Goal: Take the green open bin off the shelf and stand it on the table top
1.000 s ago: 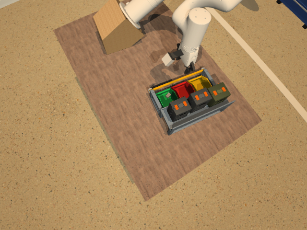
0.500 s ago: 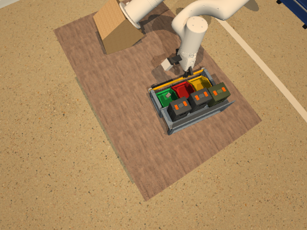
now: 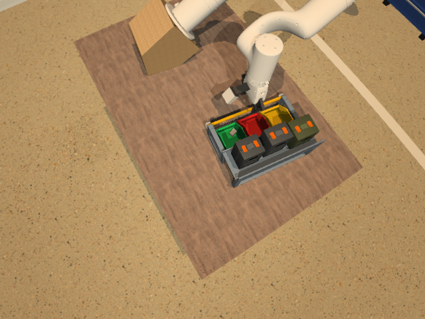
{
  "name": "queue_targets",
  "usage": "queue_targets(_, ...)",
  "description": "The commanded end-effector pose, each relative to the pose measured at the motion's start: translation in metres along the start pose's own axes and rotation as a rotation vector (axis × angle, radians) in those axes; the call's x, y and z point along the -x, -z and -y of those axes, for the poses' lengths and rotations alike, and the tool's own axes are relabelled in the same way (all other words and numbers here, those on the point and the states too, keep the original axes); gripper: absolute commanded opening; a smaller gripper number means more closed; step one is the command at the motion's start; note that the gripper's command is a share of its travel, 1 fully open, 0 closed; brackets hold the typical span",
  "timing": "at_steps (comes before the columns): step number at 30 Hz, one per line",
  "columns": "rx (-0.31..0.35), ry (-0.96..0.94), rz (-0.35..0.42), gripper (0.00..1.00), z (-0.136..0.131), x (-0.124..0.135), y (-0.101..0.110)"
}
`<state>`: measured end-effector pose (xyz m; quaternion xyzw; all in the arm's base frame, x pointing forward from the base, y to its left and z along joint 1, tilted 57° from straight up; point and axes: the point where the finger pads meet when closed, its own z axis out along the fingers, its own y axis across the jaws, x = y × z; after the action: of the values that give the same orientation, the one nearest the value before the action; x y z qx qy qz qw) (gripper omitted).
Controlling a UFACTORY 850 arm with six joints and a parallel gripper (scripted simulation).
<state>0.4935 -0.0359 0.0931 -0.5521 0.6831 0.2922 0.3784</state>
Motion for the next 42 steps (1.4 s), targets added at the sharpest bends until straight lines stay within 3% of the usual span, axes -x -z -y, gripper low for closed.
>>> queue_targets(1, -0.001, 0.0, 0.0, 1.0, 0.0, 0.0, 0.004)
queue_targets(42, -0.001, 0.0, 0.0, 1.0, 0.0, 0.0, 0.018)
